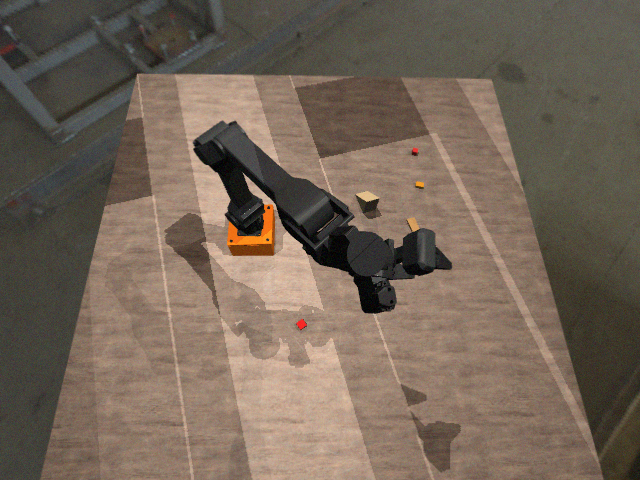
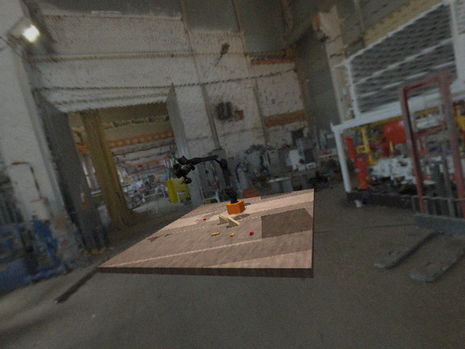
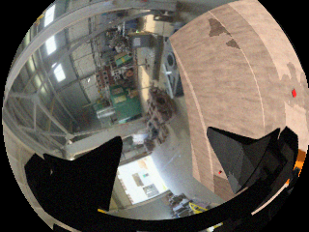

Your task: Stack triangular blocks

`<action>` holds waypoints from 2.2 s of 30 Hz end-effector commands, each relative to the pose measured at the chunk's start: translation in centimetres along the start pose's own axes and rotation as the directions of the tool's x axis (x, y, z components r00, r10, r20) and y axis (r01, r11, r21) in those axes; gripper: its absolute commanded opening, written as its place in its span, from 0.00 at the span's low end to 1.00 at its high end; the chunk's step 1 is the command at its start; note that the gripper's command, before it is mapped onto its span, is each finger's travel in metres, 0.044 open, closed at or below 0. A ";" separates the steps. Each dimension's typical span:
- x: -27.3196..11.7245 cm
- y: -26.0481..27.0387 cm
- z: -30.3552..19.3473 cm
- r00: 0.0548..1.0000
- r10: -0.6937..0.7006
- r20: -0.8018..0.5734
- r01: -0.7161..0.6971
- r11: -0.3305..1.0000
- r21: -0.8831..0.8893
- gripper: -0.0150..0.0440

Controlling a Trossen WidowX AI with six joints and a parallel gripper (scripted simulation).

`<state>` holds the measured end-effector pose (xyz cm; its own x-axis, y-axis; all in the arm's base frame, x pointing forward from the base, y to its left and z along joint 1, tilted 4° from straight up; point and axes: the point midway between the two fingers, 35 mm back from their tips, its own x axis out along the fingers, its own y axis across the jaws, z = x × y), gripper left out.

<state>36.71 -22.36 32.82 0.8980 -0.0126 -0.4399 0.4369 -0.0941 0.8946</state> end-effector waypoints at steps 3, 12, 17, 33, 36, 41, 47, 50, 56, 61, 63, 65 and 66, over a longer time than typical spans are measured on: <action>4.8 -3.9 -3.8 0.980 -0.164 -0.115 0.166 0.986 0.004 1.00; 11.9 -14.4 -14.2 0.778 -0.538 -0.324 0.544 0.835 -0.079 1.00; 13.1 -20.4 -19.7 0.610 -0.707 -0.357 0.695 0.694 -0.188 1.00; 11.0 -30.2 -27.7 0.221 -0.923 -0.316 0.849 0.341 -0.403 1.00; 11.2 -30.6 -27.9 0.221 -0.923 -0.316 0.849 0.341 -0.403 1.00; 11.5 -31.3 -28.2 0.221 -0.923 -0.316 0.849 0.342 -0.403 1.00; 11.9 -32.2 -28.5 0.221 -0.923 -0.316 0.849 0.342 -0.403 1.00; 12.1 -32.6 -28.7 0.221 -0.923 -0.316 0.849 0.342 -0.403 1.00; 12.4 -33.4 -29.1 0.221 -0.922 -0.317 0.849 0.342 -0.403 1.00; 12.7 -34.2 -29.4 0.221 -0.922 -0.317 0.849 0.342 -0.403 1.00; 12.8 -34.4 -29.5 0.221 -0.922 -0.317 0.849 0.342 -0.403 1.00; 12.9 -34.7 -29.6 0.221 -0.922 -0.317 0.849 0.342 -0.403 1.00; 12.9 -34.9 -29.7 0.221 -0.922 -0.317 0.849 0.342 -0.403 1.00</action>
<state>34.72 10.00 -1.26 -0.1858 0.3951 -0.8997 0.9320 0.3609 -0.0339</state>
